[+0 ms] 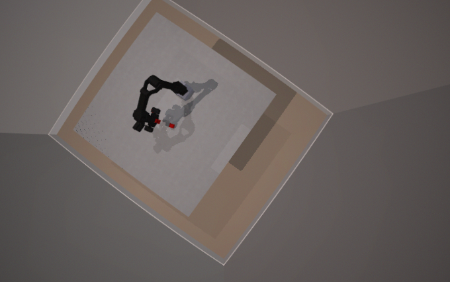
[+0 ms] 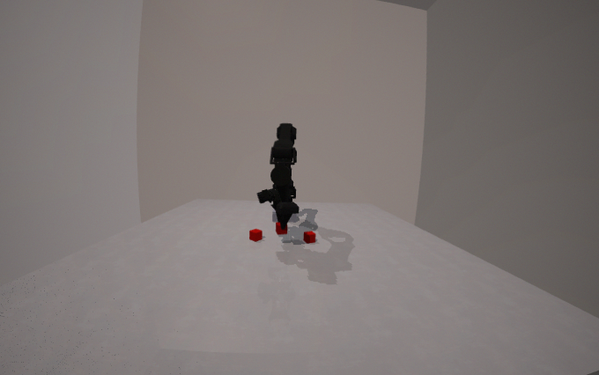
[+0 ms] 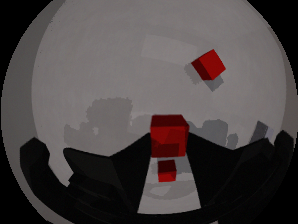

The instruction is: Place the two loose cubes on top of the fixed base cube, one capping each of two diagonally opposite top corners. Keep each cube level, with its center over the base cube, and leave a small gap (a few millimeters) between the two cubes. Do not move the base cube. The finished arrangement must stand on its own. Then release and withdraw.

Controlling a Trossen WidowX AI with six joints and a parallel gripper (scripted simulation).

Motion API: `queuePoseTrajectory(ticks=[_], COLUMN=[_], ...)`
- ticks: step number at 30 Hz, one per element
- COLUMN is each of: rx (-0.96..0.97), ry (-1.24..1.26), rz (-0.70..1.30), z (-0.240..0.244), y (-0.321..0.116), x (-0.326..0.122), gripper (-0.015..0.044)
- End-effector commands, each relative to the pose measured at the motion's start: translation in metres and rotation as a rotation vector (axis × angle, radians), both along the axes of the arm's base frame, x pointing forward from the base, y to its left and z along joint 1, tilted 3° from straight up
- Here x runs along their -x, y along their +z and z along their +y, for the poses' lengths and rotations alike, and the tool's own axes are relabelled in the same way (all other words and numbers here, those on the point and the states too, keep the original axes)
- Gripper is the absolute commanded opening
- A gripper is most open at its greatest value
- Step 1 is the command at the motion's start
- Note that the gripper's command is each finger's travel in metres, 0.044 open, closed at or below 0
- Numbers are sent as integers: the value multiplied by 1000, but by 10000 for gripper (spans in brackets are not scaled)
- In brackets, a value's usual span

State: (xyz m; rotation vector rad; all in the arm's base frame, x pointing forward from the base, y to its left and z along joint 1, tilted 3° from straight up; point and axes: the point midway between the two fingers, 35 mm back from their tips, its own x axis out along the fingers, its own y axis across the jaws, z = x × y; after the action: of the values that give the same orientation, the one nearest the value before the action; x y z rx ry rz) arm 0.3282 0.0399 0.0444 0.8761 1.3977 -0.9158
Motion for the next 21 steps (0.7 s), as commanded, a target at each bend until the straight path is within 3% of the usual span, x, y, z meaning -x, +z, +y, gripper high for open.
queuePoseTrajectory(ticks=[1, 14, 21], rx=[2, 2, 1], ry=[2, 2, 39], rz=[-13, -13, -13], z=[0, 0, 5], y=[18, 59, 59], x=[-2, 1, 2], gripper=[105, 105, 105])
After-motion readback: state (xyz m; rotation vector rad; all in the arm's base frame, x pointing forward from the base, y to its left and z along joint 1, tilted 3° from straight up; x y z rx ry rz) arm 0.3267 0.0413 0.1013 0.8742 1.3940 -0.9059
